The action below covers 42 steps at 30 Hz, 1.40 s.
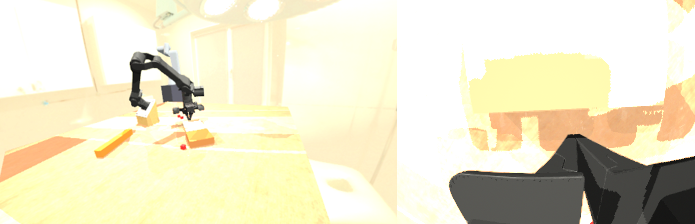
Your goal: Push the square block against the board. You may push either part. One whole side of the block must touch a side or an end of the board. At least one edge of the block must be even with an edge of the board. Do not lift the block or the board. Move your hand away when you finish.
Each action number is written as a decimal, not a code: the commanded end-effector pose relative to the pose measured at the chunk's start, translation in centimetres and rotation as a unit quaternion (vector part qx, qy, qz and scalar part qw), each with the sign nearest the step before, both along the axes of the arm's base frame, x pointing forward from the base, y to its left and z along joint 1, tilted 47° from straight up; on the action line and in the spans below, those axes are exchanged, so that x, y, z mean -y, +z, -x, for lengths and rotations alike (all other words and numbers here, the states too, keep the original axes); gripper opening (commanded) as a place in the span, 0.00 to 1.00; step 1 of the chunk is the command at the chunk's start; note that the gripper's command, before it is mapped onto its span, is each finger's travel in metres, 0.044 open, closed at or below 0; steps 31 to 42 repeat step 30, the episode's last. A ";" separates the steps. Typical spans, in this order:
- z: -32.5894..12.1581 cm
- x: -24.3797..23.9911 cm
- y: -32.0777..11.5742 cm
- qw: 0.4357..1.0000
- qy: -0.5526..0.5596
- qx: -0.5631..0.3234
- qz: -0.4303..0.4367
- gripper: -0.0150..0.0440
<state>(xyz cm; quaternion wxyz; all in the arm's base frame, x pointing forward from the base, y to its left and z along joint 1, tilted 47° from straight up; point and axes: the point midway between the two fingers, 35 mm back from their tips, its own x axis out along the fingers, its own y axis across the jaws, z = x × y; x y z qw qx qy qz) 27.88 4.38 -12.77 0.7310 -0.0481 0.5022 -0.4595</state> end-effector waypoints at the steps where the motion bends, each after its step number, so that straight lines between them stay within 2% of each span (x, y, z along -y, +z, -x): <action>1: -0.4 0.1 0.1 1.000 0.004 0.001 0.001 0.25; 21: -2.2 0.9 1.2 1.000 0.004 0.002 0.001 0.25; 42: -1.4 0.4 0.6 1.000 0.004 0.001 0.000 0.25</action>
